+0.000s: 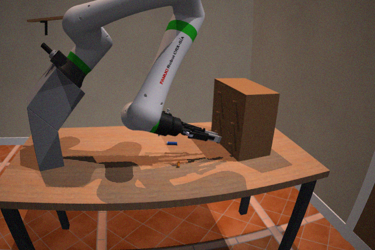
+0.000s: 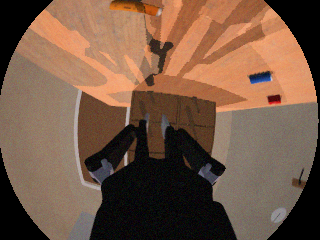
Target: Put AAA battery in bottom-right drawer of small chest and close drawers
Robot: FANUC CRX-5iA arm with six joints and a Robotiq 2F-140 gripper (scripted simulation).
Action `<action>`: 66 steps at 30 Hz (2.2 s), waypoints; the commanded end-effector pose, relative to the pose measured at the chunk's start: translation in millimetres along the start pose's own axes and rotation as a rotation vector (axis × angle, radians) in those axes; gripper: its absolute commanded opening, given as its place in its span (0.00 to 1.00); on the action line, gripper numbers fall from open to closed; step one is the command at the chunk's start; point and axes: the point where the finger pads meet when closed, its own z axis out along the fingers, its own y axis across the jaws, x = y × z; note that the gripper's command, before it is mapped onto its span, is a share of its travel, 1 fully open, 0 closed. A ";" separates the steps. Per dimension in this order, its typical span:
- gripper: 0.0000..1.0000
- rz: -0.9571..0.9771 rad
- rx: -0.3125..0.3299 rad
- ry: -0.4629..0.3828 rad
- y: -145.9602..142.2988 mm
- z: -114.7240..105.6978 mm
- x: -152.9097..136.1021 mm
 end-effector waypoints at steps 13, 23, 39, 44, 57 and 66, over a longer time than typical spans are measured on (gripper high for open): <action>0.20 0.000 0.000 0.000 -0.7 40.0 30.7; 0.20 0.000 0.000 0.000 -0.7 40.2 30.8; 0.20 0.000 0.000 0.000 -0.7 40.2 30.8; 0.20 -0.001 0.000 0.000 -0.7 41.9 30.2; 0.20 0.000 0.000 0.000 -0.7 56.6 24.8; 0.20 -0.001 0.000 0.000 -0.7 69.7 20.1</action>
